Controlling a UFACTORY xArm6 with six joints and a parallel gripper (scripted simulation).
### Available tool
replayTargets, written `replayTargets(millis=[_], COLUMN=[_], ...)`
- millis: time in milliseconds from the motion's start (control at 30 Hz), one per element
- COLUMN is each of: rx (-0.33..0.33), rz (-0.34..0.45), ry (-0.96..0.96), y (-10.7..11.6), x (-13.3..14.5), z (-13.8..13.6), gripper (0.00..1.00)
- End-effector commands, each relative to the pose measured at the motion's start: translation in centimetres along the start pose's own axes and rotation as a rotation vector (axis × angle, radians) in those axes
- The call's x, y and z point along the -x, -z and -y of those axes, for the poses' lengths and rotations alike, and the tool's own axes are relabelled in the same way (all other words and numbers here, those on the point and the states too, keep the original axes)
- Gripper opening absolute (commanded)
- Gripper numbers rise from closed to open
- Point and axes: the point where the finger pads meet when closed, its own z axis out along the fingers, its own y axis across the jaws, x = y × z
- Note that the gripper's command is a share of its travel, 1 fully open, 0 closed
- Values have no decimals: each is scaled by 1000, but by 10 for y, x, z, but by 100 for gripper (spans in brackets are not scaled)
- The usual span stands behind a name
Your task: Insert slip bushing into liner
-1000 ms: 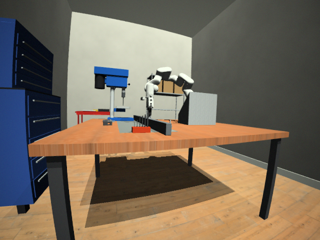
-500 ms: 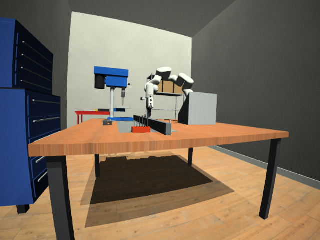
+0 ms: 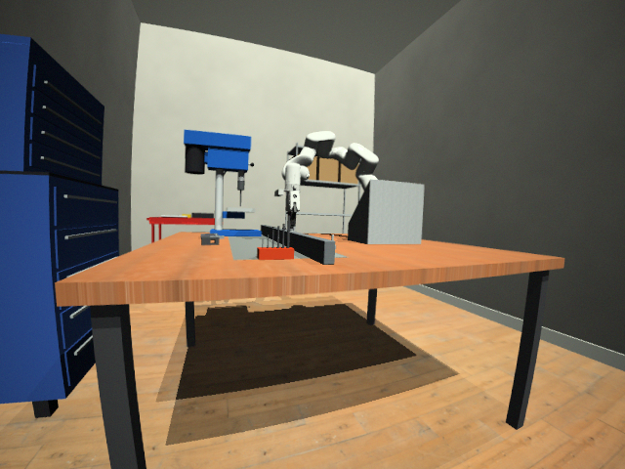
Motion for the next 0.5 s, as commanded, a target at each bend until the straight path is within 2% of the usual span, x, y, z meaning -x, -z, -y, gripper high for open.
replayTargets(millis=[0, 467], rx=[0, 0], rz=[-3, -3], ry=[-1, -1], y=[1, -1], x=[-1, -1], z=[0, 0], gripper=[26, 26])
